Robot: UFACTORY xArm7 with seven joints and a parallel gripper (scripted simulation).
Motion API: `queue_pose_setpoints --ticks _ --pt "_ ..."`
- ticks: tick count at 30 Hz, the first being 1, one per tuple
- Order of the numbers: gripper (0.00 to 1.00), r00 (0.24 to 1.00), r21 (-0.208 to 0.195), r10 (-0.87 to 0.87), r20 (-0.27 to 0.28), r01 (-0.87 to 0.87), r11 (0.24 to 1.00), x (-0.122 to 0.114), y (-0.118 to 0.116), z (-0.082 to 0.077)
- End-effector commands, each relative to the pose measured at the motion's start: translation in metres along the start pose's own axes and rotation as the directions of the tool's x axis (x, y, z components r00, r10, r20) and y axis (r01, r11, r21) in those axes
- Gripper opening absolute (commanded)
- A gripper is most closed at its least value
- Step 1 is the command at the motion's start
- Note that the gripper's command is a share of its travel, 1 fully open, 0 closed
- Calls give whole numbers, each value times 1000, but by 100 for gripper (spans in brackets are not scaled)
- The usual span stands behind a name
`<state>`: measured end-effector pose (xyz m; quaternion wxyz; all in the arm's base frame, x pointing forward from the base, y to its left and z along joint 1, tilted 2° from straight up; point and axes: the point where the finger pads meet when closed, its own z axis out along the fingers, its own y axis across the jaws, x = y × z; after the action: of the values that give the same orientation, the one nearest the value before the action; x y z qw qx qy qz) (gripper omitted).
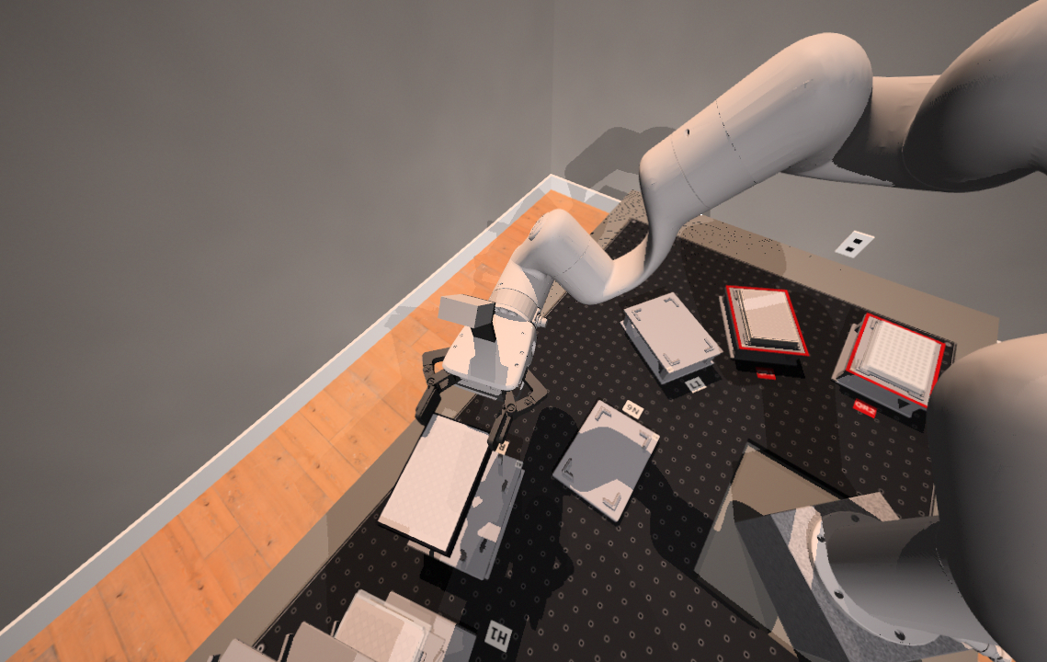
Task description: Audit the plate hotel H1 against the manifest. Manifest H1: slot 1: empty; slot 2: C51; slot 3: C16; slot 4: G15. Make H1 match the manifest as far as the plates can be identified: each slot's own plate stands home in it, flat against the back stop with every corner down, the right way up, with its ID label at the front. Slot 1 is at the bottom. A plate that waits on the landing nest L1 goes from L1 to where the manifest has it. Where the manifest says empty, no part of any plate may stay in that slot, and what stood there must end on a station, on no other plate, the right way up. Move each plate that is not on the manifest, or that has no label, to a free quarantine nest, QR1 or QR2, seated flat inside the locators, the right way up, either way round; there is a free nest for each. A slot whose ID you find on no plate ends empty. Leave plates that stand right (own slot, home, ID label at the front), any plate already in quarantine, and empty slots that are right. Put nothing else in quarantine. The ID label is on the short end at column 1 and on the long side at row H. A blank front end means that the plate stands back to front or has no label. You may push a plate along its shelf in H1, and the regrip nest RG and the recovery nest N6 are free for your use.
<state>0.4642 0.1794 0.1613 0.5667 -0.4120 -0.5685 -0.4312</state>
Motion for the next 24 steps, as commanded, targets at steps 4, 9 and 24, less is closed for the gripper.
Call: queue_pose_setpoints --ticks 4,9,24 --pt "0 1000 0 -4 1 4 1000 12 1 0" --pt "0 1000 0 -4 1 4 1000 21 1 0" --pt "0 1000 0 -4 1 4 1000 41 1 0"
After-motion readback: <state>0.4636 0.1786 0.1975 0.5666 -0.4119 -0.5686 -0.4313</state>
